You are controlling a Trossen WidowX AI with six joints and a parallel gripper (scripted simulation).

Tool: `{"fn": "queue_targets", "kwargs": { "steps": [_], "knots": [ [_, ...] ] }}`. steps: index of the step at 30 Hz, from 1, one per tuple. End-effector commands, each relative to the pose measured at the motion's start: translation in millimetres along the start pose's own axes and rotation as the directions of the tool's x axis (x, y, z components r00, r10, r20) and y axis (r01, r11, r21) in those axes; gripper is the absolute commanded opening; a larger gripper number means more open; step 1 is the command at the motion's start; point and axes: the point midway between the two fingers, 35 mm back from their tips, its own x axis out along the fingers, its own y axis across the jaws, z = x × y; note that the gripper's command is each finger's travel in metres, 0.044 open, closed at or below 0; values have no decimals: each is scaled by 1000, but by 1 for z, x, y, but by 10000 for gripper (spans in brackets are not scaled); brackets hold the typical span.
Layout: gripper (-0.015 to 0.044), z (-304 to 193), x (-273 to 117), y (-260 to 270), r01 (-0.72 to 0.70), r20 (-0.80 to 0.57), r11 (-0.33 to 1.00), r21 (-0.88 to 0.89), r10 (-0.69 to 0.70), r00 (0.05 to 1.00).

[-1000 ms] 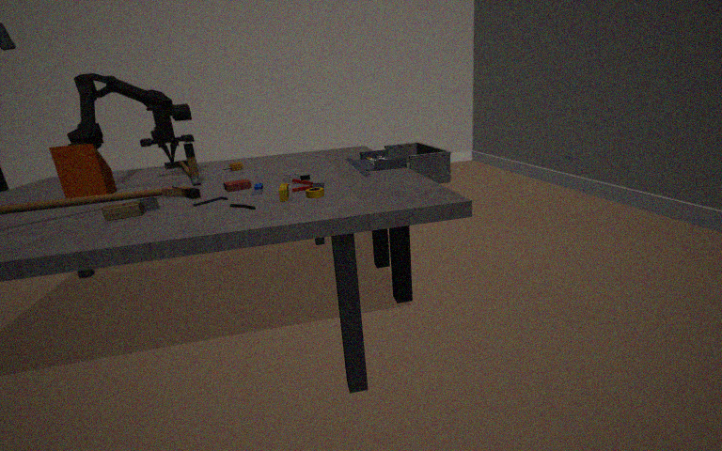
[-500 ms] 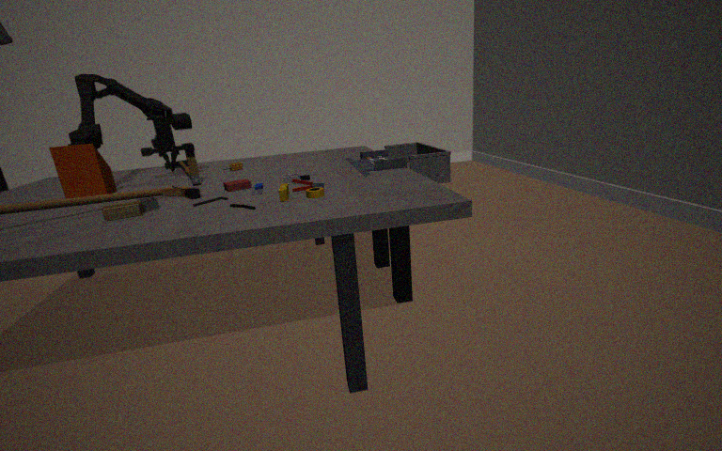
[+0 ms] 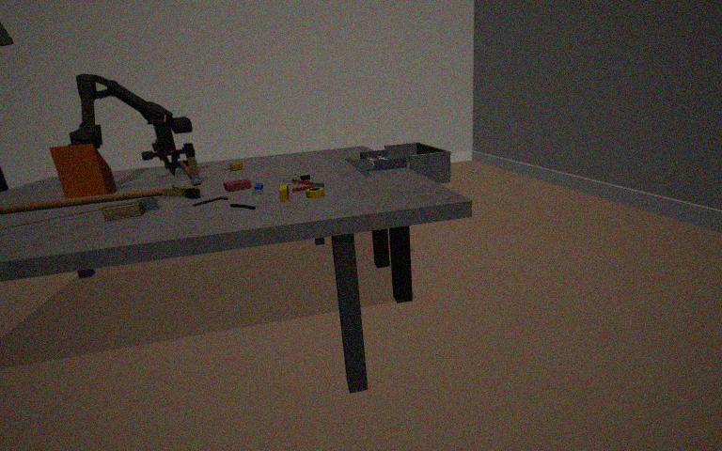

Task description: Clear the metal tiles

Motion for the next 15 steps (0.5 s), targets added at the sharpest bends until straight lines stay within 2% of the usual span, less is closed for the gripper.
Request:
{"fn": "queue_targets", "kwargs": {
  "steps": [1,15],
  "knots": [
    [0,-1,1,-3,-3,-4,1000,6,3,1000],
    [0,1,0,-17,-2,-4,1000,6,2,1000]
  ]
}}
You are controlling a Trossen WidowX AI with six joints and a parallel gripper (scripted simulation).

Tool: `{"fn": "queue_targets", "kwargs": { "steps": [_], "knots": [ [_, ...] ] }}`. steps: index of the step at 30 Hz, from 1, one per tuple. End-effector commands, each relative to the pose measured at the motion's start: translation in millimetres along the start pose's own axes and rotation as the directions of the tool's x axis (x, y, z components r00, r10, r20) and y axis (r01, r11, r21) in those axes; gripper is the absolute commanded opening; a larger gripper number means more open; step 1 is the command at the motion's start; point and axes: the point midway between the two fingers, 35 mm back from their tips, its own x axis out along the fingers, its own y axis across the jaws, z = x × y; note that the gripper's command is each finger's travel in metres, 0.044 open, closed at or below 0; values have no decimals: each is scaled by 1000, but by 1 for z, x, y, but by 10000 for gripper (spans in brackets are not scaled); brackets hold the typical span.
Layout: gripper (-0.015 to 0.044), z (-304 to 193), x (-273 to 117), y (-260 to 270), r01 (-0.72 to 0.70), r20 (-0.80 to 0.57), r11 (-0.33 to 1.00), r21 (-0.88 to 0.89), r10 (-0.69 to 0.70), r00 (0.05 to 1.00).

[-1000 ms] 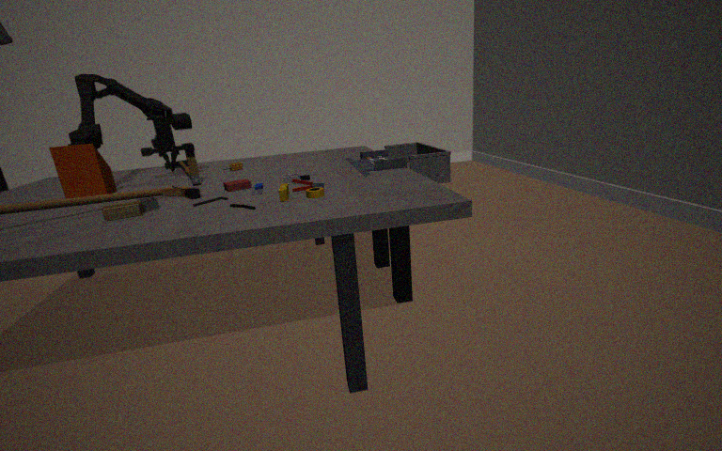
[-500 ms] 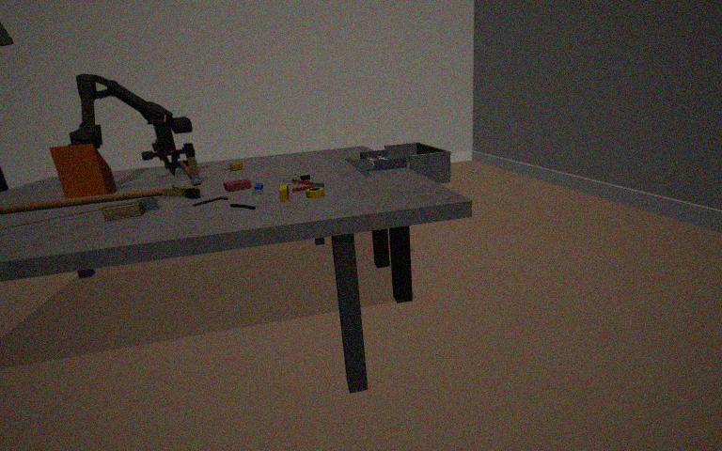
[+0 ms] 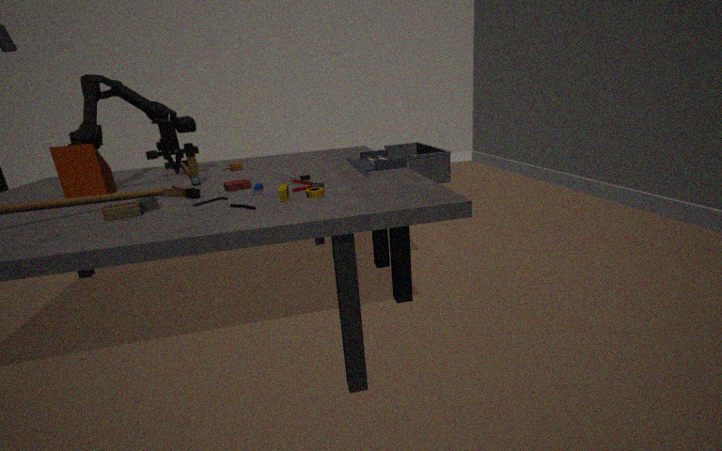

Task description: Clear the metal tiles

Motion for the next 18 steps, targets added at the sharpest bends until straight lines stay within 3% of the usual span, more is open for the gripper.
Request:
{"fn": "queue_targets", "kwargs": {
  "steps": [1,18],
  "knots": [
    [0,-1,1,-3,-4,-3,1000,2,4,1000],
    [0,0,1,-20,-3,-2,1000,1,3,1000]
  ]
}}
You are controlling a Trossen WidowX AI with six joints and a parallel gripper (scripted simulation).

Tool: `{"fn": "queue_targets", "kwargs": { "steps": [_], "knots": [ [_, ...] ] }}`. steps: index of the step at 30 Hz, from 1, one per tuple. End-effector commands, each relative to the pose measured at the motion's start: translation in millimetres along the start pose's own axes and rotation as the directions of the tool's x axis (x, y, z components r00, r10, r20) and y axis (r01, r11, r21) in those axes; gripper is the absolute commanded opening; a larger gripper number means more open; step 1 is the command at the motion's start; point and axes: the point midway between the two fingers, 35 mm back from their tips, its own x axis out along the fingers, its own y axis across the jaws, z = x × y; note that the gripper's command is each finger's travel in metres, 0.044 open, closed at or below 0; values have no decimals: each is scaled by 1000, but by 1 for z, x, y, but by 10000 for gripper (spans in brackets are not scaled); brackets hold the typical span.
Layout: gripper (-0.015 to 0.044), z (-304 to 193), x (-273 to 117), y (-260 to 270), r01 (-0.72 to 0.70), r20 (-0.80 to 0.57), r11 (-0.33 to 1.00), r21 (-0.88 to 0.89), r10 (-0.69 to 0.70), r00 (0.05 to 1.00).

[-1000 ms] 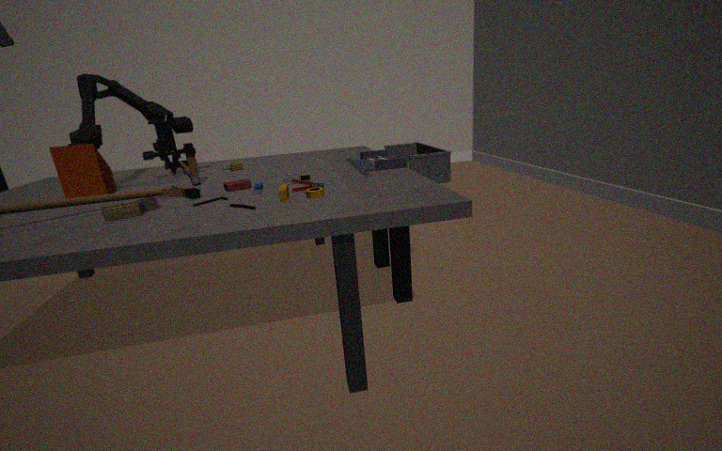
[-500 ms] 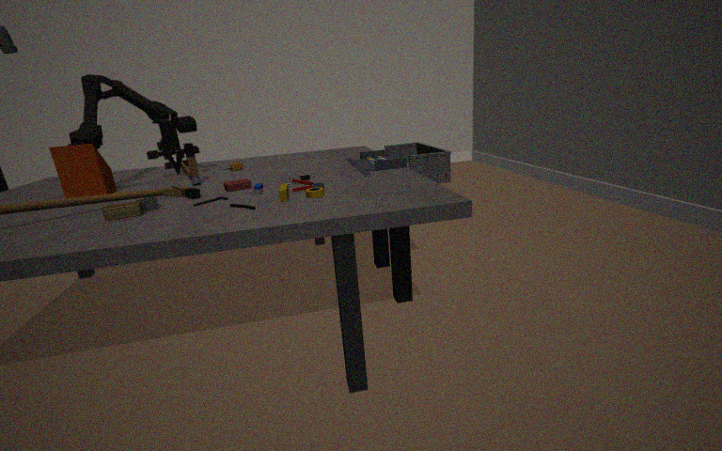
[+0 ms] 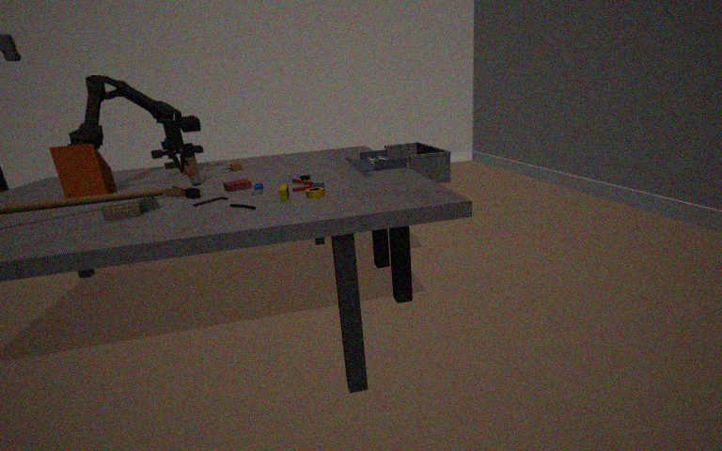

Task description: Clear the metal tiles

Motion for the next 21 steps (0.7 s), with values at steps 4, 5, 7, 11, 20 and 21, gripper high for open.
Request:
{"fn": "queue_targets", "kwargs": {
  "steps": [4,5,7,11,20,21],
  "knots": [
    [0,-1,1,-6,-5,0,1000,1,5,1000],
    [0,-1,1,-7,-5,0,1000,1,5,1000],
    [0,-1,1,-9,-4,0,1000,1,4,1000],
    [0,0,1,-13,-4,0,1000,1,4,1000],
    [0,0,1,-22,-4,0,1000,1,4,1000],
    [0,0,1,-23,-4,0,1000,1,4,1000]
  ]
}}
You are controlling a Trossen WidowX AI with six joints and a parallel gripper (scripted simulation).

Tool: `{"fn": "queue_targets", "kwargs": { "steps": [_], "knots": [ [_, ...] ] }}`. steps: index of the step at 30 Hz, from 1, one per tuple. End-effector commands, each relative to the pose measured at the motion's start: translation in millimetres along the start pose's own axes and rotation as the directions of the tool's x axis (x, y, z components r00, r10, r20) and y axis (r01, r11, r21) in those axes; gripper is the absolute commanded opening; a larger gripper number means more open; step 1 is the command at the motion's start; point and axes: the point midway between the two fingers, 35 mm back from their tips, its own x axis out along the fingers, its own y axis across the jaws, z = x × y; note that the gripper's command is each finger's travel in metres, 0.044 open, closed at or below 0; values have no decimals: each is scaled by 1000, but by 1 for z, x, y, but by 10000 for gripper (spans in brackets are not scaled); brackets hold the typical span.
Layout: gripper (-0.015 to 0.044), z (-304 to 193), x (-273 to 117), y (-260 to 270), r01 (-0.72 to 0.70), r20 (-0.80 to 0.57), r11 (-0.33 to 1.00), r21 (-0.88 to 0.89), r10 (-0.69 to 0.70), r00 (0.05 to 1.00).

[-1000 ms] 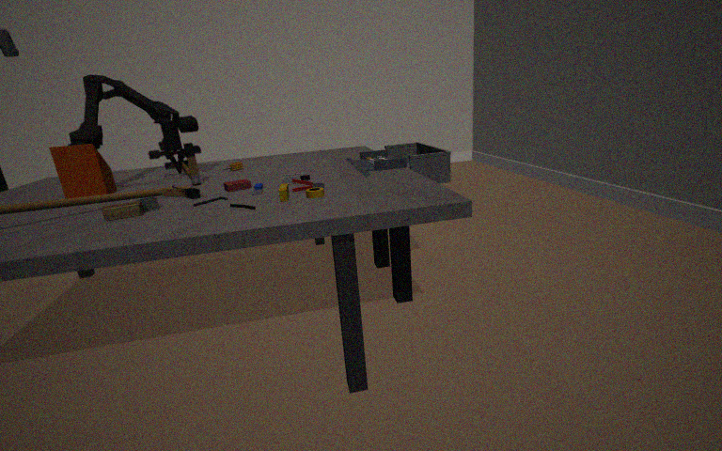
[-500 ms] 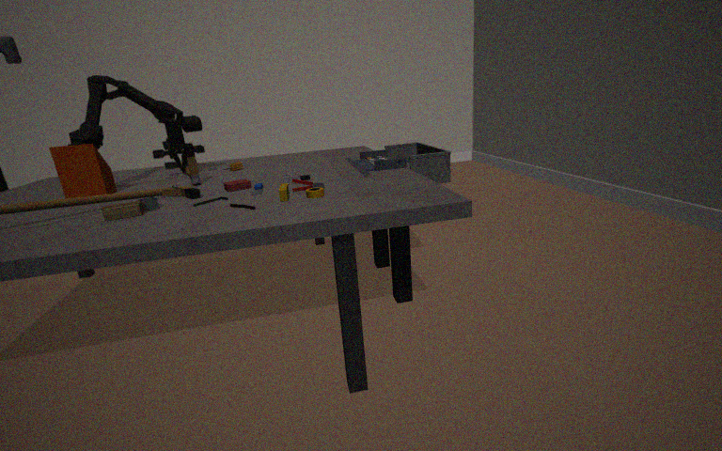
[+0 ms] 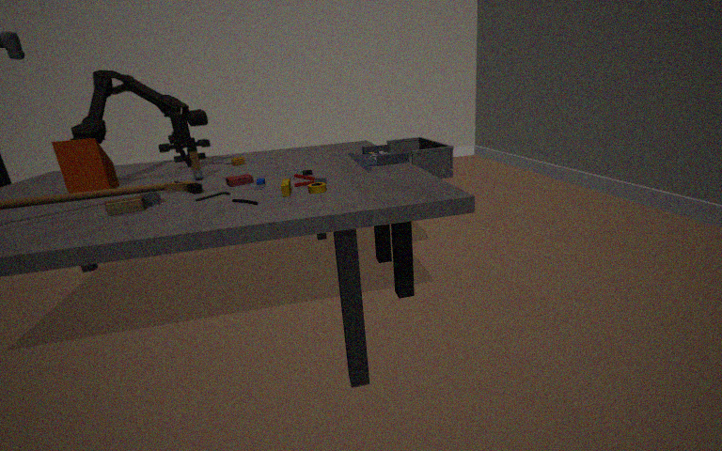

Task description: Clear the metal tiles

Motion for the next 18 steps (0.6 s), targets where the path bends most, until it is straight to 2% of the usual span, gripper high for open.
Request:
{"fn": "queue_targets", "kwargs": {
  "steps": [1,18],
  "knots": [
    [0,-1,2,-5,-1,2,1000,-4,1,1000],
    [0,-1,2,-22,0,3,1000,-5,0,1000]
  ]
}}
